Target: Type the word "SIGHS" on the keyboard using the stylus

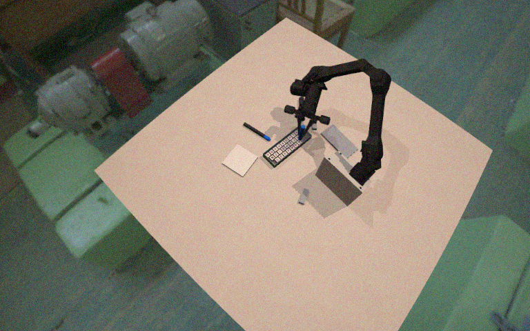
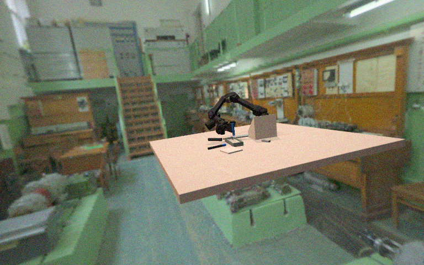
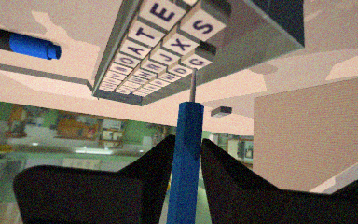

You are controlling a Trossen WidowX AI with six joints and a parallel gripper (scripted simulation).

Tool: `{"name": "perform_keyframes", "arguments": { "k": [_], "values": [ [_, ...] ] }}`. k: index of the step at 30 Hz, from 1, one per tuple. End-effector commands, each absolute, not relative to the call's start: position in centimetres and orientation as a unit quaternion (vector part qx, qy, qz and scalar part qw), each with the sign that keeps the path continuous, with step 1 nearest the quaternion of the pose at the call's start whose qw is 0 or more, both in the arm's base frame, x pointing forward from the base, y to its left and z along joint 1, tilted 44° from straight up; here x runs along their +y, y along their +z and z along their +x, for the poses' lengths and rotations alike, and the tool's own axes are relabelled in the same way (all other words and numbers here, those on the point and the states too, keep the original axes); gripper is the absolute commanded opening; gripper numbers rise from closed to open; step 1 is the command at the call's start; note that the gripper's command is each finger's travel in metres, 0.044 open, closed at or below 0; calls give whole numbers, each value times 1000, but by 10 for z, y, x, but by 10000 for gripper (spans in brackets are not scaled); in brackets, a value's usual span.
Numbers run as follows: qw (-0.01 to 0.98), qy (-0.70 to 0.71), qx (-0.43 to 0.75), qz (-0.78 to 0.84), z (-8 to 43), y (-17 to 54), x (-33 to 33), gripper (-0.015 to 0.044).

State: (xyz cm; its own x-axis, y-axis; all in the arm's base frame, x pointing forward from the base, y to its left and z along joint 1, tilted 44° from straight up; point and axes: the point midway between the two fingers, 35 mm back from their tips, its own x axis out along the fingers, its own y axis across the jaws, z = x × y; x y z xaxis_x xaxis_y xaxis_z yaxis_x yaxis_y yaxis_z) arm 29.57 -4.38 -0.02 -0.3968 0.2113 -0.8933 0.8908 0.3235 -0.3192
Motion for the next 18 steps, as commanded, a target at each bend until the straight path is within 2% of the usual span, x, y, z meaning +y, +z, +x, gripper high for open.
{"name": "perform_keyframes", "arguments": {
  "k": [1, 18],
  "values": [
    [392, -434, 714, 384, 295, -2, -46, 81],
    [392, -434, 714, 384, 295, -7, -51, 81]
  ]
}}
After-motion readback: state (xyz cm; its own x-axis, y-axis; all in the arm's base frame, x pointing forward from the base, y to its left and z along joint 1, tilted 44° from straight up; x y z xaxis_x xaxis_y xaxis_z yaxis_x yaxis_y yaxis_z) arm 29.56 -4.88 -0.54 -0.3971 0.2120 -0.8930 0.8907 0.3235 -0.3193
